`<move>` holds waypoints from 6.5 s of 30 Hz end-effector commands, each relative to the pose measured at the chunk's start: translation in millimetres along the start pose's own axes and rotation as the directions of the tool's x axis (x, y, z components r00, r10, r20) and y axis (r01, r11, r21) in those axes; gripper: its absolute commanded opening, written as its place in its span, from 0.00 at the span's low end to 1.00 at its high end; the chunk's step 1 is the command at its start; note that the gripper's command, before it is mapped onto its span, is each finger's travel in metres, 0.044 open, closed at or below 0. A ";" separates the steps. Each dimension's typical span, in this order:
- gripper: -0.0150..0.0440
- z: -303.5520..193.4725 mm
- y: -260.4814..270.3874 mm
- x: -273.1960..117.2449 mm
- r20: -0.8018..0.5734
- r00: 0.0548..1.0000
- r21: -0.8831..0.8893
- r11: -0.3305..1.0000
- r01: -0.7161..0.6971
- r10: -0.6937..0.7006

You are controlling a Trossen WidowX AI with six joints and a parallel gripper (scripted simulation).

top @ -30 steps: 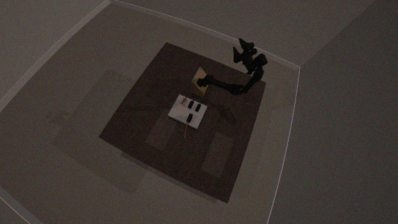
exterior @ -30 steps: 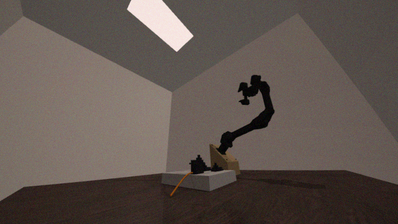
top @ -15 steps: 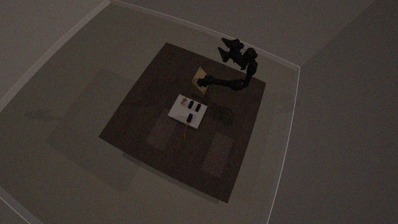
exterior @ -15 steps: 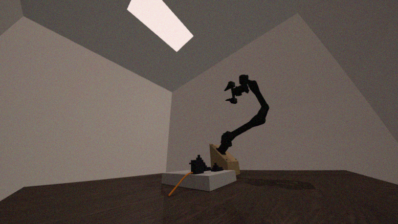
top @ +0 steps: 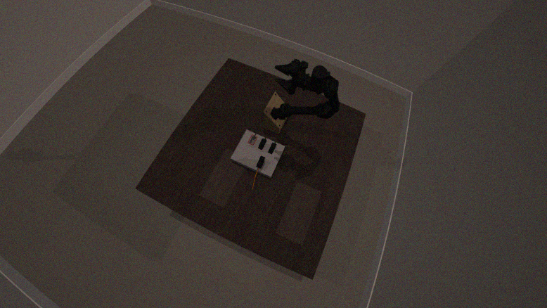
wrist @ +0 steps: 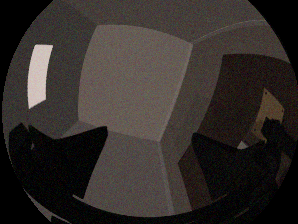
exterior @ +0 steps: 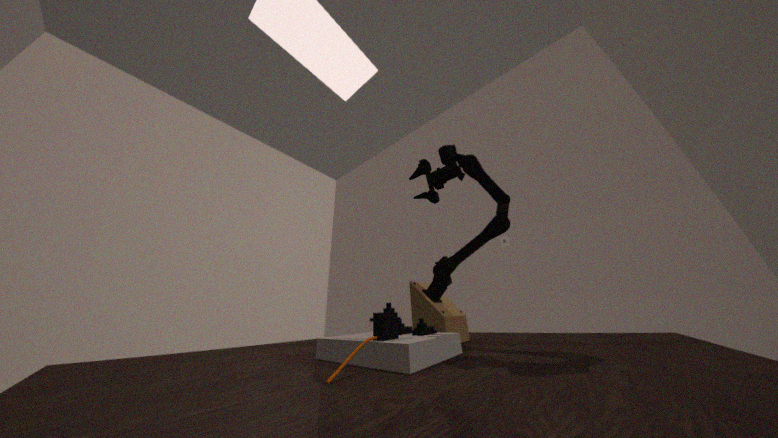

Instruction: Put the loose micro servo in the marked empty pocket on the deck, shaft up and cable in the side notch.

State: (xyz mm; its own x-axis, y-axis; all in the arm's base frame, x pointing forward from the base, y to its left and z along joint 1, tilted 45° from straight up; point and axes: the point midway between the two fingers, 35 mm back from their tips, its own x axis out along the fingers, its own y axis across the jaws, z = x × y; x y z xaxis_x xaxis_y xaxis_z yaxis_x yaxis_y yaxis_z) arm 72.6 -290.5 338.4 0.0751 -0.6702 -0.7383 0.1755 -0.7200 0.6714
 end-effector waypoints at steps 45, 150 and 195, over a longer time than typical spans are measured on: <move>1.00 -302.6 -222.7 56.3 -0.412 0.437 -0.123 0.524 0.843 -0.800; 0.25 -292.9 -391.1 52.8 -0.191 0.056 0.056 0.047 0.997 -0.980; 0.25 -286.3 -386.3 143.4 -0.192 0.062 -0.674 0.178 0.717 -0.979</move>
State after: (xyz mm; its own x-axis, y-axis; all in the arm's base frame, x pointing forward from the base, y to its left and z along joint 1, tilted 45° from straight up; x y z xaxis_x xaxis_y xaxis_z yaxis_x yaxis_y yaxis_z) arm 296.7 -55.3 -45.0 0.0207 0.7007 -0.7132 0.6891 -0.5268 -0.4976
